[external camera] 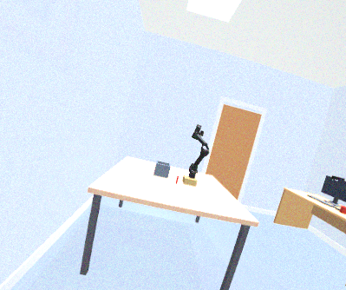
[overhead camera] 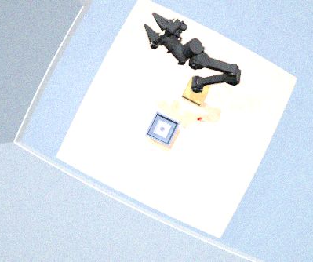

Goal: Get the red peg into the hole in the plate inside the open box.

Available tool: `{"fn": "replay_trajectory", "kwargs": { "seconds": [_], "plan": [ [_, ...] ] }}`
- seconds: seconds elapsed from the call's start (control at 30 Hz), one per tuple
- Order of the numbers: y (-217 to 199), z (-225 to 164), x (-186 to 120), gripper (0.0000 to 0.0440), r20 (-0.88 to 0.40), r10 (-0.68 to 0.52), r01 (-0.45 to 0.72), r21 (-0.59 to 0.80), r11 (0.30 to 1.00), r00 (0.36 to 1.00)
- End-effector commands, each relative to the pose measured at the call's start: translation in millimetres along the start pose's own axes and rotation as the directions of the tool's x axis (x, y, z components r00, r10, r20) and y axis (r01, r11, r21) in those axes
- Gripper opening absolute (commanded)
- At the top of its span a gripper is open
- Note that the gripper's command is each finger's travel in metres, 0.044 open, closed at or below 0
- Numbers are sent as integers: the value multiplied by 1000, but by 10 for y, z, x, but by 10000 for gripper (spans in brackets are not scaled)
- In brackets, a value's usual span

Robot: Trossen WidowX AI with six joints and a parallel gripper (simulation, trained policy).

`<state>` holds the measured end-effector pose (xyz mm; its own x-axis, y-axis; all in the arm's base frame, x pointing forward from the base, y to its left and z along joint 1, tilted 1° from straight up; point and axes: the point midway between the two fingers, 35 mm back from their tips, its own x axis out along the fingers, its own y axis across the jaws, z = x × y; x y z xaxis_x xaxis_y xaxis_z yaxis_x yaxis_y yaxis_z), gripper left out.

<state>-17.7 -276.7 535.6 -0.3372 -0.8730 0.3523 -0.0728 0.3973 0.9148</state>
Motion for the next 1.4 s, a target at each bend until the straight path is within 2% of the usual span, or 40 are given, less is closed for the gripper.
{"fn": "replay_trajectory", "kwargs": {
  "seconds": [0.0, 0.3, 0.63, 0.97, 1.37],
  "plan": [
    [-69, -245, -86, 440, -96, -57, 63, 67, 996, 994],
    [-252, -720, -331, 440, -288, -169, 222, 162, 962, 943],
    [-423, -1199, -713, 440, -488, -275, 415, 206, 886, 829],
    [-563, -1602, -1192, 440, -656, -360, 601, 181, 778, 664],
    [-706, -1952, -1869, 440, -796, -441, 782, 64, 620, 415]
  ]
}}
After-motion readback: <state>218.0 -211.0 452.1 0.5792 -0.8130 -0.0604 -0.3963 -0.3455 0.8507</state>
